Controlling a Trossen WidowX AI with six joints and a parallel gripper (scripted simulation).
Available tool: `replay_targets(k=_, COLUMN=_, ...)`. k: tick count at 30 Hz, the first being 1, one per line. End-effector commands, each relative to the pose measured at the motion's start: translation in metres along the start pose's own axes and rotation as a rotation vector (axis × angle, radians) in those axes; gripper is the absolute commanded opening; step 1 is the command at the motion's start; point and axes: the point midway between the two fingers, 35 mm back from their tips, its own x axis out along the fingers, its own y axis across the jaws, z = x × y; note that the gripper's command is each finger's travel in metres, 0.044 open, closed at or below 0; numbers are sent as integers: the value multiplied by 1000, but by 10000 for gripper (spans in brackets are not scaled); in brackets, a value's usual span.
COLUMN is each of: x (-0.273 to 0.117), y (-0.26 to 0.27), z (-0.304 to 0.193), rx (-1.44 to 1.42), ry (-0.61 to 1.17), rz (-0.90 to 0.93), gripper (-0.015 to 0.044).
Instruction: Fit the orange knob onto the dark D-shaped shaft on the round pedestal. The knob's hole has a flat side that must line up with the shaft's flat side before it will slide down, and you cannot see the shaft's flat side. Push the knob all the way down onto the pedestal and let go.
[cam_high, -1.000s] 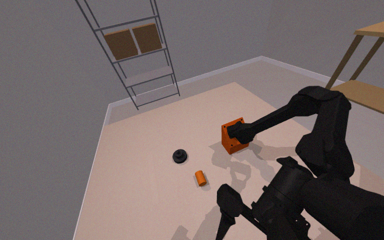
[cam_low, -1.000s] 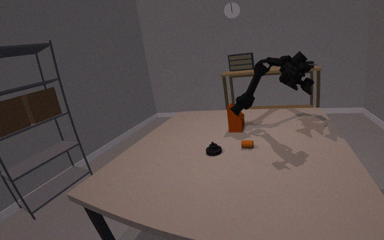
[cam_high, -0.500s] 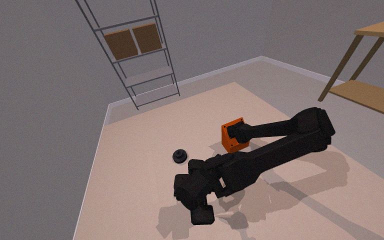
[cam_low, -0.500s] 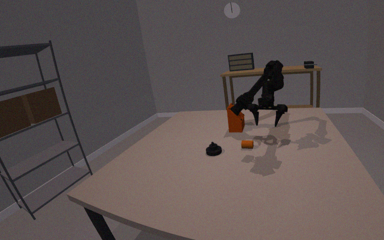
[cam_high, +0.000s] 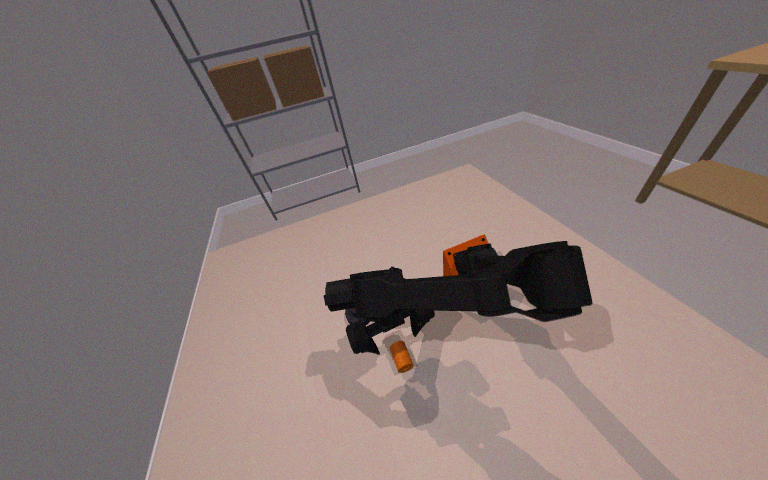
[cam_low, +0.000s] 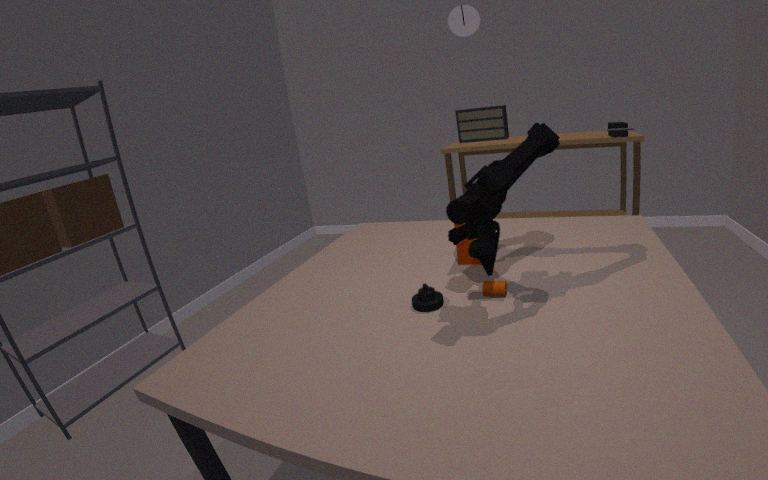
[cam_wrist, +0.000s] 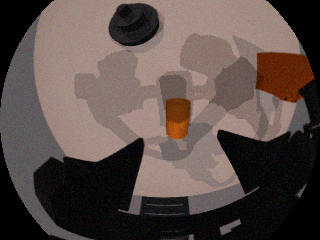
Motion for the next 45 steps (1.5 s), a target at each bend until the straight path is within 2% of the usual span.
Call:
replay_targets(k=1, x=1, y=-3, z=6, rx=79, ry=30, rz=-6, gripper=440)
replay_targets(k=8, x=2, y=-3, z=6, rx=79, ry=30, rz=-6, gripper=440)
replay_targets(k=13, x=24, y=-4, z=9, rx=79, ry=31, rz=-6, gripper=440)
replay_targets(k=45, x=68, y=-4, z=14, rx=79, ry=33, rz=-6, gripper=440)
